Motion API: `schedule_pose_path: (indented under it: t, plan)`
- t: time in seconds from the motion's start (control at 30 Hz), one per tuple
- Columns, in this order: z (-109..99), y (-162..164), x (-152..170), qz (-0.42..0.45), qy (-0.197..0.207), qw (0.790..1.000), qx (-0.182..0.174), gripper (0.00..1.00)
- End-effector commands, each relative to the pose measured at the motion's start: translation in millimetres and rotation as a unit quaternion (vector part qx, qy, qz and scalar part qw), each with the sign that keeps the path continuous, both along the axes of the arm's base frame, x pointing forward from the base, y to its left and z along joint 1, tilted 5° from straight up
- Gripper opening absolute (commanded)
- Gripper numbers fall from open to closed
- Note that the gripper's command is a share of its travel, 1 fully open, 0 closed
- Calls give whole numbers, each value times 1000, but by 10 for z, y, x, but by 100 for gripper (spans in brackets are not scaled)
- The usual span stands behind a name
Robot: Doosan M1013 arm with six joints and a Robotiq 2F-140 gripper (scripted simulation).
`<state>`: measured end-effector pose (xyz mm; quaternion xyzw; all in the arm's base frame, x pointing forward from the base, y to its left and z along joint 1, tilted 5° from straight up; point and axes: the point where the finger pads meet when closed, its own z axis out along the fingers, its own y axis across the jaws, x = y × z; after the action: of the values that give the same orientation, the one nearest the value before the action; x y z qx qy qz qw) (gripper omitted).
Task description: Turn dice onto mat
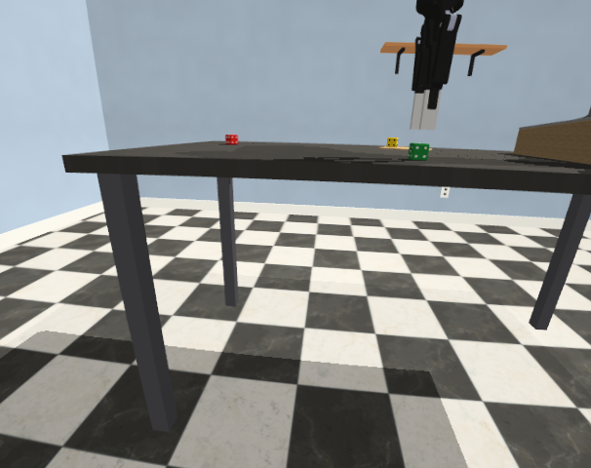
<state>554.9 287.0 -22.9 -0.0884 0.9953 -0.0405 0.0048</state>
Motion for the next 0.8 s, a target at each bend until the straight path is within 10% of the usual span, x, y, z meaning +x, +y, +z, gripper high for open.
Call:
schedule_pose_path:
  t: [0.0,0.77]
  plan:
    - [-32,-2,1,0,0,1000,0,35]
    - [-166,-13,5,0,0,1000,0,35]
